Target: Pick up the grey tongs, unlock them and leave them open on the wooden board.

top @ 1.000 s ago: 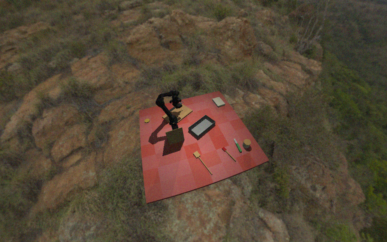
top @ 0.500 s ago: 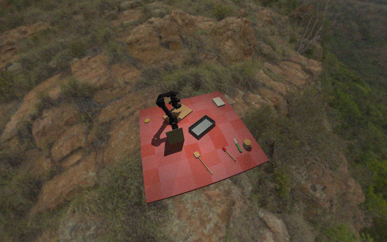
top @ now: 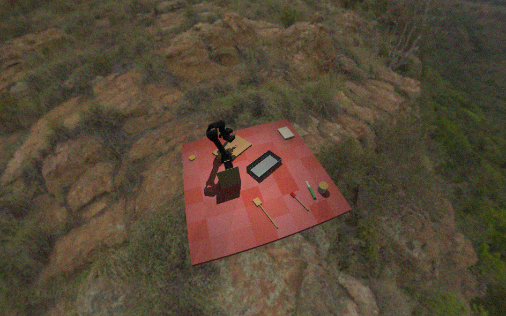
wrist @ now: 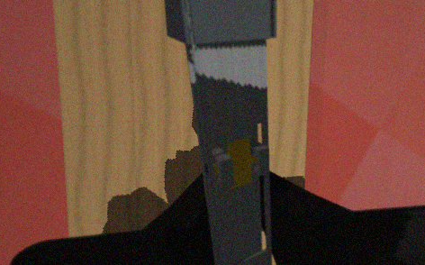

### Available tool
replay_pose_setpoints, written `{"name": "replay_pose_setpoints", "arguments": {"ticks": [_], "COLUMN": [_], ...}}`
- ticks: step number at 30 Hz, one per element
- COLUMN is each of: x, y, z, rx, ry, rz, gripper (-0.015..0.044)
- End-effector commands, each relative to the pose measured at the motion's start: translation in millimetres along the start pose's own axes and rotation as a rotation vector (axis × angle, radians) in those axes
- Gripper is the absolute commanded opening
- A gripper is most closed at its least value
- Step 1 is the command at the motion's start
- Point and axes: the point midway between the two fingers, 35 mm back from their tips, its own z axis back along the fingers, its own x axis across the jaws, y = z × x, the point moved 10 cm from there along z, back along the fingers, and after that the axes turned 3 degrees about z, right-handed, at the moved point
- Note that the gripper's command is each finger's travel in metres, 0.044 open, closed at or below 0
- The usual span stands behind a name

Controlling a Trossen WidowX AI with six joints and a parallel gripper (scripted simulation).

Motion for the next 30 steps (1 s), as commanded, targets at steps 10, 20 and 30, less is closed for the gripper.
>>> {"name": "replay_pose_setpoints", "arguments": {"ticks": [10, 20, 30], "x": [2.3, 0.4, -4.9], "y": [18.3, 29.8, 39.0], "z": [15.7, 27.6, 39.2], "rx": [-0.189, -0.339, -0.48], "ry": [0.026, 0.017, -0.014], "rz": [0.002, -0.028, -0.091], "gripper": [-0.015, -0.015, -0.015]}}
